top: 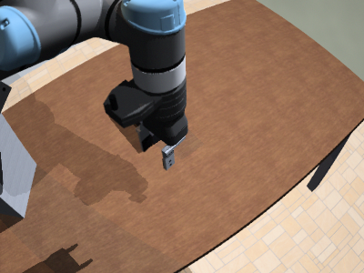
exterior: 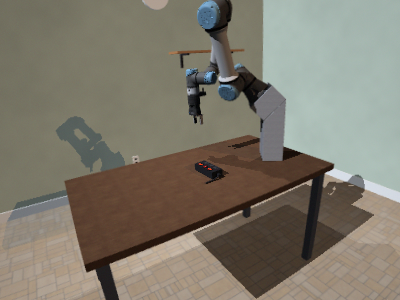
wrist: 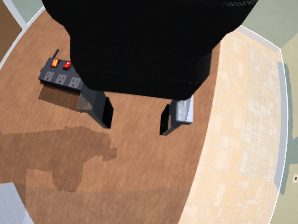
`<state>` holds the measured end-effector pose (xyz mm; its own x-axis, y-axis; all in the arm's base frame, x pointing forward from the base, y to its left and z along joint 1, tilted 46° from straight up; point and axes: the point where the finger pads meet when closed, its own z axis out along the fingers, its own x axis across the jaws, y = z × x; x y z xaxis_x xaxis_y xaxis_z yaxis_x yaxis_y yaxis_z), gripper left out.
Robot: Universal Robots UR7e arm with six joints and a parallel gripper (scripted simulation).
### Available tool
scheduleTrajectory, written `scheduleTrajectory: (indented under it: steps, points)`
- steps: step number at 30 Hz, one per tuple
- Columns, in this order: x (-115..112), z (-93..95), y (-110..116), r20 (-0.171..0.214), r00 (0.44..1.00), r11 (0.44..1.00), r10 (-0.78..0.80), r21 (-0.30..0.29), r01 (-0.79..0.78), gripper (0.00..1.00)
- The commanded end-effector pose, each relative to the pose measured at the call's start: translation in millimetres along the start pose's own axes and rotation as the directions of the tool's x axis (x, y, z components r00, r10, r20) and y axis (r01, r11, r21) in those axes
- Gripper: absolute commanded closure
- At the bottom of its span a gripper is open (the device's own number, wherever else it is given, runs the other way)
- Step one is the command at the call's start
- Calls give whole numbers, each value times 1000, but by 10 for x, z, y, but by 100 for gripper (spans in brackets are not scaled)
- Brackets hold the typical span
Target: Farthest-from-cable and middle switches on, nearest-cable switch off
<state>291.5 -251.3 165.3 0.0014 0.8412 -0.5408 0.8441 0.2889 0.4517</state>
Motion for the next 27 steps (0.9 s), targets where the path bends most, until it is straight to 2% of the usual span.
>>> scheduleTrajectory:
  steps: [1,7,13,15,21,26,27]
  points:
    - [19,44,67,-13,1000,1000,10,6,-10,0]
    - [84,168,231,-43,999,999,34,17,-33,0]
    - [214,370,472,-71,996,998,61,33,-58,0]
    - [214,370,472,-71,996,998,61,33,-58,0]
    - [450,635,781,-89,992,995,88,49,-84,0]
    - [746,872,1063,-93,990,993,110,57,-105,0]
    - [746,872,1063,-93,990,993,110,57,-105,0]
